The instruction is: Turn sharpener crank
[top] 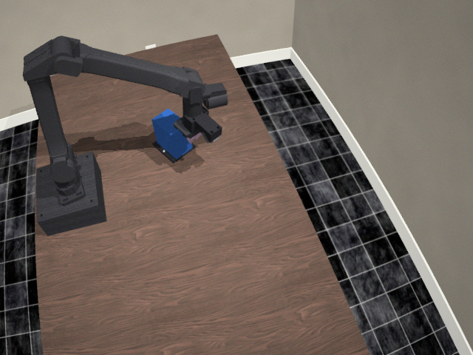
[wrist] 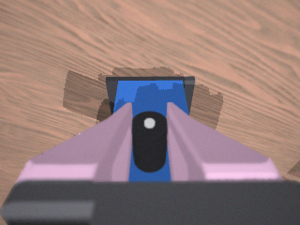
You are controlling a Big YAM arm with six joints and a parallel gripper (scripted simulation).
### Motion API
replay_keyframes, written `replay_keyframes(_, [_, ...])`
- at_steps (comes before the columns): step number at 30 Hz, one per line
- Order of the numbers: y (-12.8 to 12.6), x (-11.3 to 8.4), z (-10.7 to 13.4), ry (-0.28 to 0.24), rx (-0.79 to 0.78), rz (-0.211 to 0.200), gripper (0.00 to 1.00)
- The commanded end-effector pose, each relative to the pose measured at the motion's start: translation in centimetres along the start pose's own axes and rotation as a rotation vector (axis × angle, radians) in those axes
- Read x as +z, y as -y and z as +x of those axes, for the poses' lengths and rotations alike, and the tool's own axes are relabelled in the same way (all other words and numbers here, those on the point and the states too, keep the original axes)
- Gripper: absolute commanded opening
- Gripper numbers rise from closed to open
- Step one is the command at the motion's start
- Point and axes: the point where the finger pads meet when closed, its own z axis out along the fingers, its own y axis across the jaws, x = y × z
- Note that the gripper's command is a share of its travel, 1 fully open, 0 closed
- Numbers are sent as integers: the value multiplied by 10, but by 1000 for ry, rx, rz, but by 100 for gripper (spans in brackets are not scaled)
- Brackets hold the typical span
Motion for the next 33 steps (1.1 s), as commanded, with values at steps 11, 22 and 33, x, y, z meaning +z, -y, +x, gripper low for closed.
replay_keyframes(11, [-40,-7,-5,21,-5,-46,15])
replay_keyframes(22, [-52,-1,-5,20,-5,-48,15])
replay_keyframes(33, [-62,9,-7,20,-3,-48,15])
